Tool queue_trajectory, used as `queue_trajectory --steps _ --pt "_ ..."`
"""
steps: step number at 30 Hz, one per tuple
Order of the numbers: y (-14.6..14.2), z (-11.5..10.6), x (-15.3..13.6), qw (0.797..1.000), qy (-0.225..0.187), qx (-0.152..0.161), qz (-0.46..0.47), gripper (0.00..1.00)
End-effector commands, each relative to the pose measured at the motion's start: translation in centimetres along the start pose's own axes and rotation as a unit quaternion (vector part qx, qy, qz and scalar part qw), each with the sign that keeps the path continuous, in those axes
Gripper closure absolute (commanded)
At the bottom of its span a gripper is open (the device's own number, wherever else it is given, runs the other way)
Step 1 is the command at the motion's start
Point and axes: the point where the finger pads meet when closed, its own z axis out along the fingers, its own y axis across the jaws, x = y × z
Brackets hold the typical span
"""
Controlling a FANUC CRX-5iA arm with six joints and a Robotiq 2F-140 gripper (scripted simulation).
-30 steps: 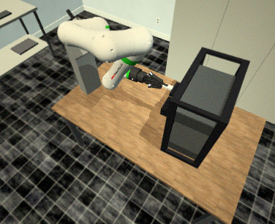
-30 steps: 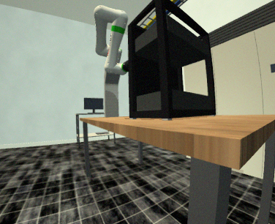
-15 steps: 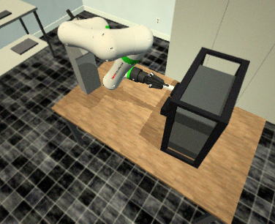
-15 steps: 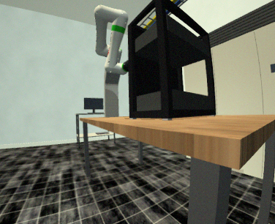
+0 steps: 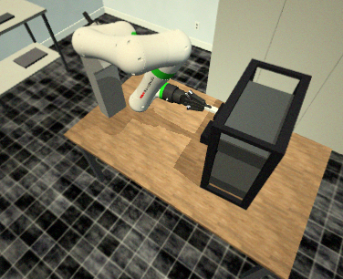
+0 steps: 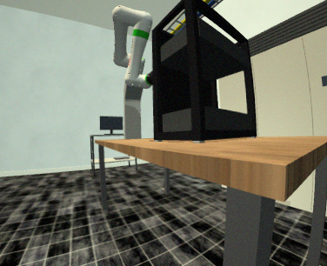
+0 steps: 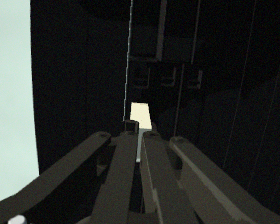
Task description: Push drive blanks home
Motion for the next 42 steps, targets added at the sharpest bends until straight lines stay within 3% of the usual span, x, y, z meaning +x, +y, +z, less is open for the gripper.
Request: queue_trajectory --steps 1,42 --pt "0.0 0.3 0.0 1.000 0.000 0.000 0.000 1.00" --pt "0.0 1.5 0.0 1.000 0.000 0.000 0.000 1.00"
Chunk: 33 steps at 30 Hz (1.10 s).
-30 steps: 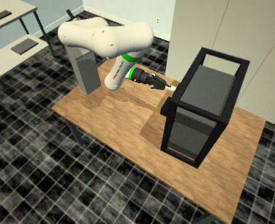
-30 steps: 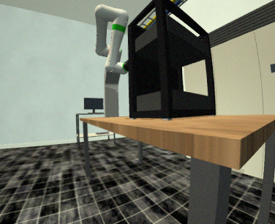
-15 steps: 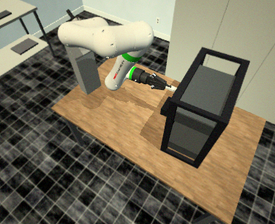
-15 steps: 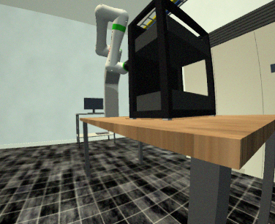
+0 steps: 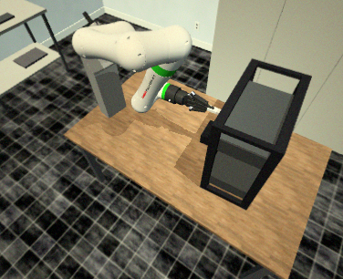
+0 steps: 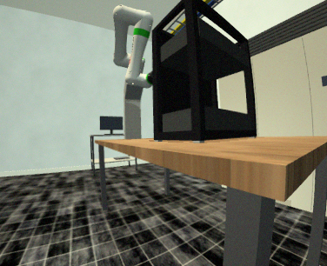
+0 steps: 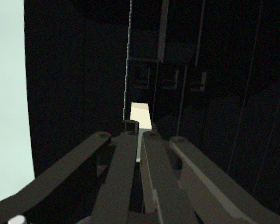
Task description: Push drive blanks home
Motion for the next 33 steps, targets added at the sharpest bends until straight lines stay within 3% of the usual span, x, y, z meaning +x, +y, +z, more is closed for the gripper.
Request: queue_trajectory --steps 1,33 --pt "-0.04 0.06 0.03 1.000 0.000 0.001 0.000 1.00" --pt "-0.06 0.66 0.05 1.000 0.000 0.001 0.000 1.00"
